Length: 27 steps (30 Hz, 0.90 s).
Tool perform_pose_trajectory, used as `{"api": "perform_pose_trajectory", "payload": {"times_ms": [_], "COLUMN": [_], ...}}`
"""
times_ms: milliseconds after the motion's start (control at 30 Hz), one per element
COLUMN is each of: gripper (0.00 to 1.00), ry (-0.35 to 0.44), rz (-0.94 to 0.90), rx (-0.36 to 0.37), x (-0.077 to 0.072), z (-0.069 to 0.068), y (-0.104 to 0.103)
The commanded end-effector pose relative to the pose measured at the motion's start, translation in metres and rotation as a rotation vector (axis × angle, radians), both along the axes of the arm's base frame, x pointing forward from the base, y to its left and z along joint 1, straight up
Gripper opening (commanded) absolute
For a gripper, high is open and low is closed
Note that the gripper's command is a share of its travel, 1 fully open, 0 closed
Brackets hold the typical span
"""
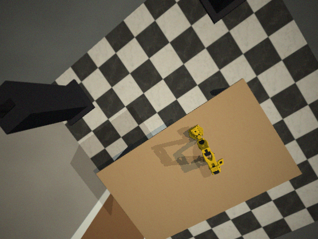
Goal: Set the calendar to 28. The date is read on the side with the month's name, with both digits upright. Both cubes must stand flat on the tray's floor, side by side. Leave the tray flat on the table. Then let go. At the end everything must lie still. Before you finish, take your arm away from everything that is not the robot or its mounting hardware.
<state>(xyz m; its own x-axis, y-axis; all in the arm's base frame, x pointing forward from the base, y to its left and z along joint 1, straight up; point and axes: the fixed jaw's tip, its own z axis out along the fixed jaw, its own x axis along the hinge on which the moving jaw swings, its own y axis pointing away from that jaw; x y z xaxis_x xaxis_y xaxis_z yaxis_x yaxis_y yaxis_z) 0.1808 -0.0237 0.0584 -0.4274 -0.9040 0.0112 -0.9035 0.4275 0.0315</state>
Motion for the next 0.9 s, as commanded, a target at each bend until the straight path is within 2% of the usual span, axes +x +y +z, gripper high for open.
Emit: {"api": "perform_pose_trajectory", "payload": {"times_ms": [0,700,733,867], "gripper": [0.0,0.0,0.0,0.0], "ry": [-0.058,-0.058,-0.08,-0.08], "rz": [-0.049,-0.051,-0.057,-0.057], "rx": [-0.008,-0.008,-0.012,-0.012], "x": [0.0054,0.0053,0.0068,0.0068], "z": [0.0102,0.0102,0.0171,0.0171], "y": [-0.0104,-0.0108,-0.011,-0.011]}}
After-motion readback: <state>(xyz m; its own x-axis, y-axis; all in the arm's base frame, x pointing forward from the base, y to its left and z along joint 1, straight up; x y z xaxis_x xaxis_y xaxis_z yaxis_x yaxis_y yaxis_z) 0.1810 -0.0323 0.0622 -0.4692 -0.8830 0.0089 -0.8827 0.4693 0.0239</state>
